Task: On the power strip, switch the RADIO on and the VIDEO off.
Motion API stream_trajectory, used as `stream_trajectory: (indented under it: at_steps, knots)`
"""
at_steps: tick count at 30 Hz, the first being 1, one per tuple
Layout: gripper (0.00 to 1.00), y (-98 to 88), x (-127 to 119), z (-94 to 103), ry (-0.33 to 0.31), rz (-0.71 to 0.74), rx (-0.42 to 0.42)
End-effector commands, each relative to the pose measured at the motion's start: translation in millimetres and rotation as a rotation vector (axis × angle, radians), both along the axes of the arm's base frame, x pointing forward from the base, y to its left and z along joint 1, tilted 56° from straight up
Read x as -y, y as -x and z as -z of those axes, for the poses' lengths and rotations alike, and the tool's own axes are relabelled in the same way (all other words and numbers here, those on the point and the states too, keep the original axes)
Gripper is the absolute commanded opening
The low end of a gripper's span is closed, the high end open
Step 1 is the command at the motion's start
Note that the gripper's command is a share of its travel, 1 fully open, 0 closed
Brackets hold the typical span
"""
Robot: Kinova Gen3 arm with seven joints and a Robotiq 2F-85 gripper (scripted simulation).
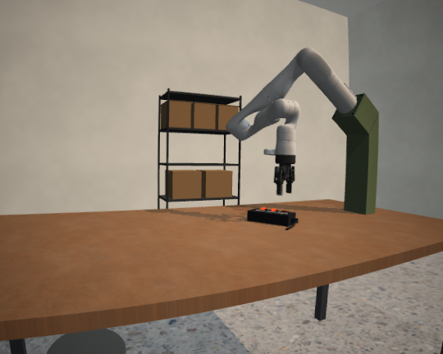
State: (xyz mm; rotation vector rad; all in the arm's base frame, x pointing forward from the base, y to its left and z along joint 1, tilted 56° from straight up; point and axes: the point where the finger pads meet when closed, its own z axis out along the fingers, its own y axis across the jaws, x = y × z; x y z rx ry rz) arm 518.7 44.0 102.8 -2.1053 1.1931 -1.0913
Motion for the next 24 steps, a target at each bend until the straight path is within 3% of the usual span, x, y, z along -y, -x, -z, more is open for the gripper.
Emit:
stream_trajectory:
  at_steps: [1,6,7,24]
  knots:
    - [1.0,0.5,0.0,1.0,-0.006,0.004,-0.002]
    - [1.0,0.5,0.1,1.2,-0.009,0.006,-0.003]
    - [0.0,0.5,0.1,1.2,-0.009,0.006,-0.003]
    - [0.0,0.5,0.1,1.2,-0.009,0.006,-0.003]
